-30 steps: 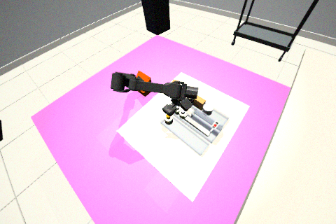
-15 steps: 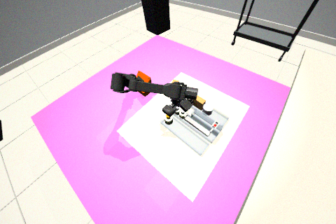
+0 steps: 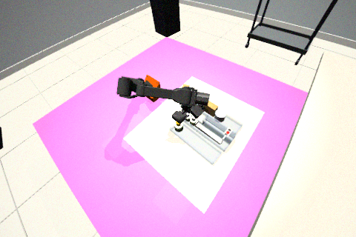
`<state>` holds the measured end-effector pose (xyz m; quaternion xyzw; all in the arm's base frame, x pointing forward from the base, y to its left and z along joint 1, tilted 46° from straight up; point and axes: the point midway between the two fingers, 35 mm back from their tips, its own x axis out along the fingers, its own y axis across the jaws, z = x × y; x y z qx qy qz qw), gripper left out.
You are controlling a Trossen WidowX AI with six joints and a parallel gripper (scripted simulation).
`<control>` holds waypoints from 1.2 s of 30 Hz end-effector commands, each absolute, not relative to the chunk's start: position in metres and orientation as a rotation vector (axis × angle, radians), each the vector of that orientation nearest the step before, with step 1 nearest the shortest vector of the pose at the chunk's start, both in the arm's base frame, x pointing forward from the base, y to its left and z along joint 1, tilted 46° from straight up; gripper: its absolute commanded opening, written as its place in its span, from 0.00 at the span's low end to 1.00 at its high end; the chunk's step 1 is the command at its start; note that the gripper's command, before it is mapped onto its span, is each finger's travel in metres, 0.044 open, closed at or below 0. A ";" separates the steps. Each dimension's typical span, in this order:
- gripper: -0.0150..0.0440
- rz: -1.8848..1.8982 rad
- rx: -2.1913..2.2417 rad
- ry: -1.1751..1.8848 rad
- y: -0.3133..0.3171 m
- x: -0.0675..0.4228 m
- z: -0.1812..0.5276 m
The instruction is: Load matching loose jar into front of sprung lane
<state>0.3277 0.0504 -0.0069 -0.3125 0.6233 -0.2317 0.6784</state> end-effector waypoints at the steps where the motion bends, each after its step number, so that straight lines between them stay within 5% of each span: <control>1: 0.25 -0.524 -0.704 1.386 0.049 0.330 -0.005; 36: 0.25 -0.524 -0.704 1.386 0.049 0.321 -0.007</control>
